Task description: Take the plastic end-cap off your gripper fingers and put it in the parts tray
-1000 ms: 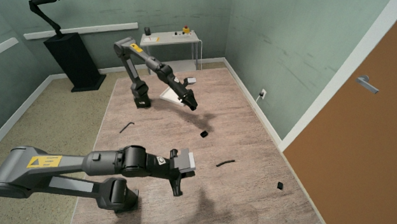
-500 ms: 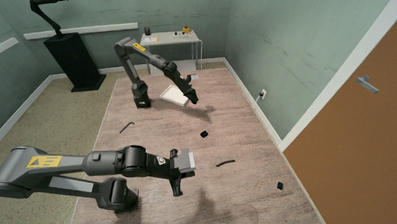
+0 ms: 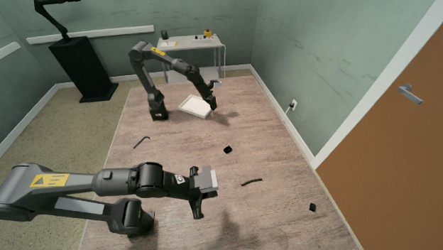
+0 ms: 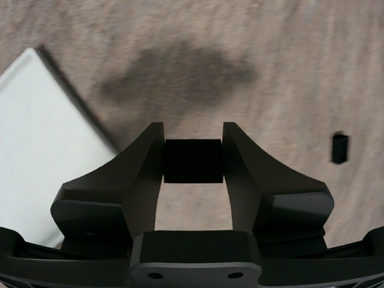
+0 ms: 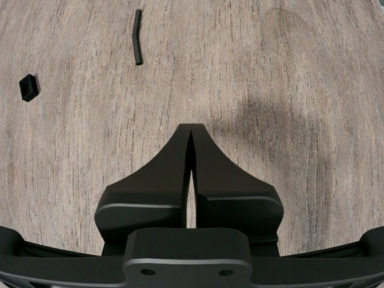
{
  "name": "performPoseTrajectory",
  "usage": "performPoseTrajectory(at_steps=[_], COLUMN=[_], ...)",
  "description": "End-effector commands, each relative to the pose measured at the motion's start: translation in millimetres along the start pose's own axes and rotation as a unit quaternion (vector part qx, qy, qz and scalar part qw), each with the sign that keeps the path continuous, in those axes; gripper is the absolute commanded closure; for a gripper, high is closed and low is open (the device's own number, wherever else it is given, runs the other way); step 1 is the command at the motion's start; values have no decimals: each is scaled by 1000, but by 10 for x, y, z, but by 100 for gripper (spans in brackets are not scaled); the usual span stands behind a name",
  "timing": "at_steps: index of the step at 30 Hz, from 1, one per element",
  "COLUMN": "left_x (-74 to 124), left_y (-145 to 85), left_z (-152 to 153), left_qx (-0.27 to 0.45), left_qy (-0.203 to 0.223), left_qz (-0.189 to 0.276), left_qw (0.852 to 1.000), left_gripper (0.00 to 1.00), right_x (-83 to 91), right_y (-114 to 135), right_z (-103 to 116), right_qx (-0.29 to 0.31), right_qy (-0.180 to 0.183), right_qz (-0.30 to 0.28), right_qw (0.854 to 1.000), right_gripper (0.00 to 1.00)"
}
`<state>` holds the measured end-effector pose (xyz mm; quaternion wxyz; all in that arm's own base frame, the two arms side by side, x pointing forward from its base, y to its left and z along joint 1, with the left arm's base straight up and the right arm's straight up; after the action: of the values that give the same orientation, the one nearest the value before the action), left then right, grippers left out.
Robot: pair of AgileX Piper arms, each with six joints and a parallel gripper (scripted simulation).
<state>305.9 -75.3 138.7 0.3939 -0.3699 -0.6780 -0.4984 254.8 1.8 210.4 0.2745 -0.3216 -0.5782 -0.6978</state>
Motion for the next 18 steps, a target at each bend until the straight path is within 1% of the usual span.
performPoseTrajectory(at_steps=[1,9,15,16,18], left_x=[-6,-7,23,30,30], left_y=[3,-92,-209,-231,-231], left_z=[116,605,935,986,986], left_qx=[-15,-76,-118,-124,-124], left_qy=[6,45,59,60,60], left_qz=[11,64,111,118,118], left_qw=[1000,994,985,983,983], left_gripper=[100,100,100,100,100], right_x=[2,2,2,2,2], right_y=[4,4,4,4,4], right_z=[1,1,1,1,1], right_qx=[0,0,0,0,0], right_qy=[0,0,0,0,0], right_qz=[-1,-1,-1,-1,-1], right_qw=[1000,1000,1000,1000,1000], right_gripper=[100,100,100,100,100])
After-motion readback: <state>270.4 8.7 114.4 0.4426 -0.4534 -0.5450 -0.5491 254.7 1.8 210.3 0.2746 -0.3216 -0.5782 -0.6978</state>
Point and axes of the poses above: on each arm, the point where the finger pads meet when closed, its own x axis back along the fingers, its own z axis across the jaws, y = z × x, the point moved 4 cm from there along x, back along the fingers, and after that the axes turned 10 degrees about -x, right-handed, at the moved point
